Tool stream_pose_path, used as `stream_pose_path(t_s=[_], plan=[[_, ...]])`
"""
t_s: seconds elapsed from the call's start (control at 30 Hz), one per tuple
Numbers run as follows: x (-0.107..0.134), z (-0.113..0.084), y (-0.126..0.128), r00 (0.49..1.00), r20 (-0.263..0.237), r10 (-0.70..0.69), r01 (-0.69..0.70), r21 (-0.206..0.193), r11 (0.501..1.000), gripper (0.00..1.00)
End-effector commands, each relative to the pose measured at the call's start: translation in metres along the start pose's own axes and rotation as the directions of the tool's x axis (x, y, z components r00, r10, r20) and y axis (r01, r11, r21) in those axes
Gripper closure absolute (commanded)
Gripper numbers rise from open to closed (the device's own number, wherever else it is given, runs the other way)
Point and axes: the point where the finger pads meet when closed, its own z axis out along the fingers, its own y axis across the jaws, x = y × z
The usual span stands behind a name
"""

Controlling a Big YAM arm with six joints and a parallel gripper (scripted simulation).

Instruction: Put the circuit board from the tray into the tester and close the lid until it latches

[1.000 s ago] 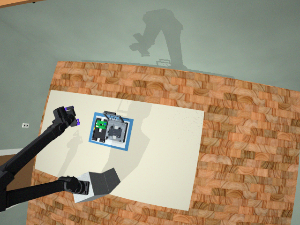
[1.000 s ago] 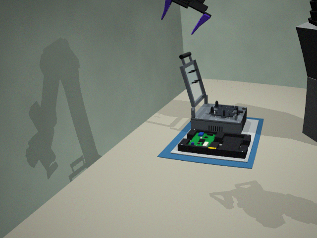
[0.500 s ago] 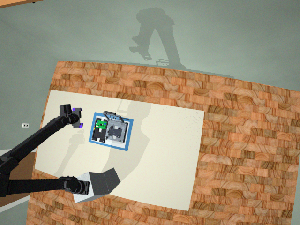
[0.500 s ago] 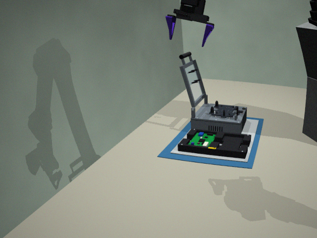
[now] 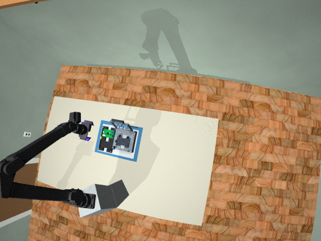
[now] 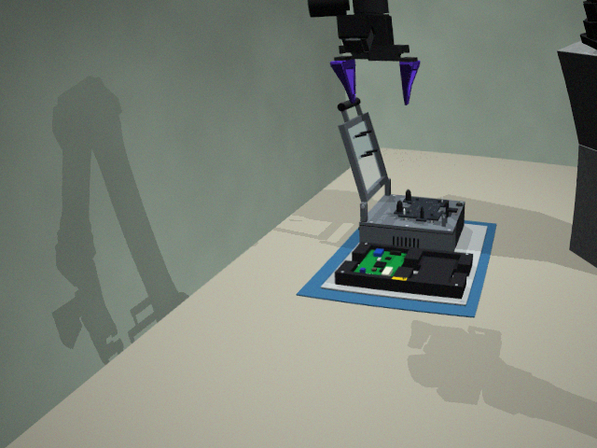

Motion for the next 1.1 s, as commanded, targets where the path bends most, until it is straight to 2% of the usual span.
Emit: stream_pose_path(t_s=[0.0,0.57,1.07], plan=[[-0.008,-0.019,-0.023,1.0,0.02,0.01,-0.011,0.063,0.998,0.08],[-0.004,-0.008,-0.017,1.0,0.011,0.007,-0.008,0.04,0.999,0.08],[-0.003,-0.008,-0.017,1.0,0.011,0.007,-0.007,0.039,0.999,0.08]])
